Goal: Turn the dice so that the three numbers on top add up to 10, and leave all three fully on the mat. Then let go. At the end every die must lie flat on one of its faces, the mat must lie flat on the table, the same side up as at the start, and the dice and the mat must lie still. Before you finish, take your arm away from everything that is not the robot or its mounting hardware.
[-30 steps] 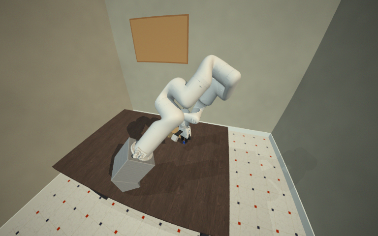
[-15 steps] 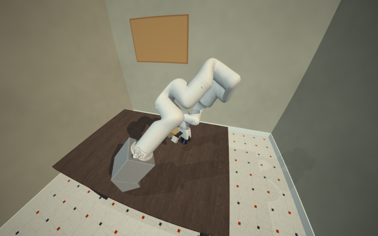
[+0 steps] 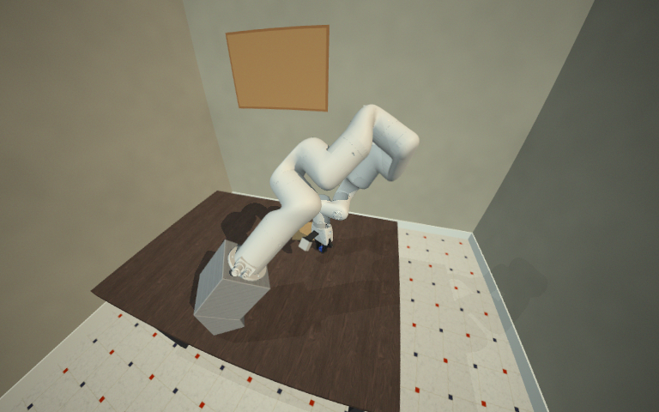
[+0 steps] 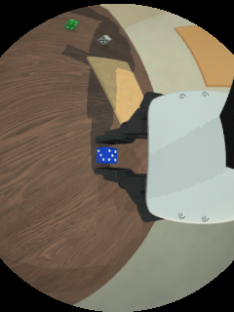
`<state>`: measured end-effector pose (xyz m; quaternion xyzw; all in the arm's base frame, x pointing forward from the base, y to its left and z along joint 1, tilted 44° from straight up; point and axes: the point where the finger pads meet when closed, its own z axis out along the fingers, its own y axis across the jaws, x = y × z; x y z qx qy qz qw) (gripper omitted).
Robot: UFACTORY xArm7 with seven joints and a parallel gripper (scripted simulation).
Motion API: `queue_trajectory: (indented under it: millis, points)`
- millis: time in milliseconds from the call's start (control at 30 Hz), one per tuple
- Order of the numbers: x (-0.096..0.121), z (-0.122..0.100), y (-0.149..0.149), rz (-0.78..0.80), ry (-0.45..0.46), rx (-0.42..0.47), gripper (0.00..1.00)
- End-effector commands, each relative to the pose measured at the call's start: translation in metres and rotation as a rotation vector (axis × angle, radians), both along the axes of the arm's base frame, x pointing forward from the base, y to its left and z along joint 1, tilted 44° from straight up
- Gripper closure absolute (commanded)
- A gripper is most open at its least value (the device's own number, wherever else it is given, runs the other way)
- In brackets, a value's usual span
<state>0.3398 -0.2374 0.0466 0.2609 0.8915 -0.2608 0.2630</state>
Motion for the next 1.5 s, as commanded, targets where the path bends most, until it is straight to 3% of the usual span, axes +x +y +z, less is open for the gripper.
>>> queue_trajectory:
  millis: [0, 1000, 1033, 1467]
  points:
    - [0.0005, 0.0004, 0.0004, 0.001, -0.001, 0.0, 0.64]
    - [0.0005, 0.0004, 0.0004, 0.001, -0.001, 0.0, 0.64]
    - [0.0005, 0.0004, 0.0004, 0.001, -0.001, 0.0, 0.85]
    - [0.0005, 0.0004, 0.0004, 0.001, -0.001, 0.0, 0.85]
